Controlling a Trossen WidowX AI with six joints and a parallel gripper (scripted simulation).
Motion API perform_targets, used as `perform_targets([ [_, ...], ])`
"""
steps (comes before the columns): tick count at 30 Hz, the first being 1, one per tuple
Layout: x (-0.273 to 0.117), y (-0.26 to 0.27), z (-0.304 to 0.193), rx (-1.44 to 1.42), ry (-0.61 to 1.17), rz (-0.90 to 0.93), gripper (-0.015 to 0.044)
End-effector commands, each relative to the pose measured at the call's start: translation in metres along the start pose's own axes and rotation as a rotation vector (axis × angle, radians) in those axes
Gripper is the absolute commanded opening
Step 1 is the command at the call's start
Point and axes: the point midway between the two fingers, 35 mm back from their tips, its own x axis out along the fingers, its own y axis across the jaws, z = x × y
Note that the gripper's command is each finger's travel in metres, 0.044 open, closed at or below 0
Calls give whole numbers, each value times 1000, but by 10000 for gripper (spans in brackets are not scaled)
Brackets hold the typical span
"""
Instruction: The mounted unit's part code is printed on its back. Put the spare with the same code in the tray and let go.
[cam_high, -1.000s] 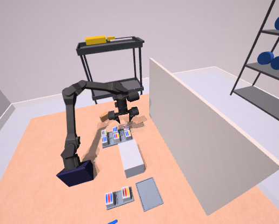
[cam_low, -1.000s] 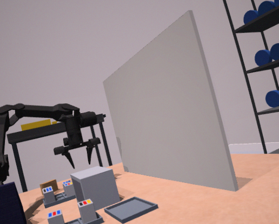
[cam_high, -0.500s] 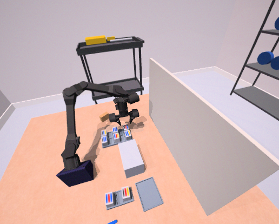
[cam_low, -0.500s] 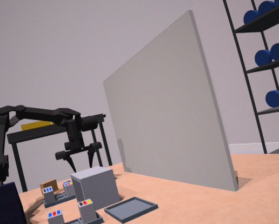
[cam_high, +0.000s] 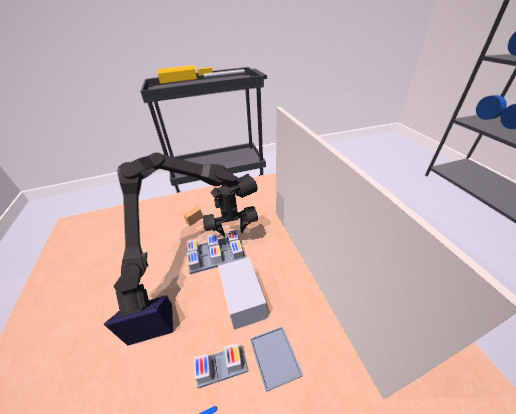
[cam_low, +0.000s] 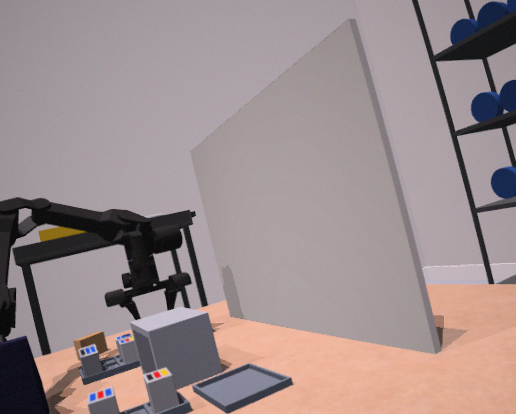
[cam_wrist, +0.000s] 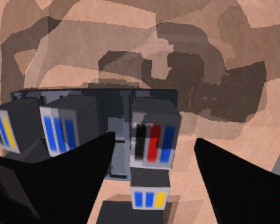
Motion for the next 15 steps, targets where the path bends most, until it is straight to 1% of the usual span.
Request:
perform_targets([
  [1, 8, 0, -2, 9, 4, 2, 300],
  [15, 30, 2, -2, 10, 0, 2, 300],
])
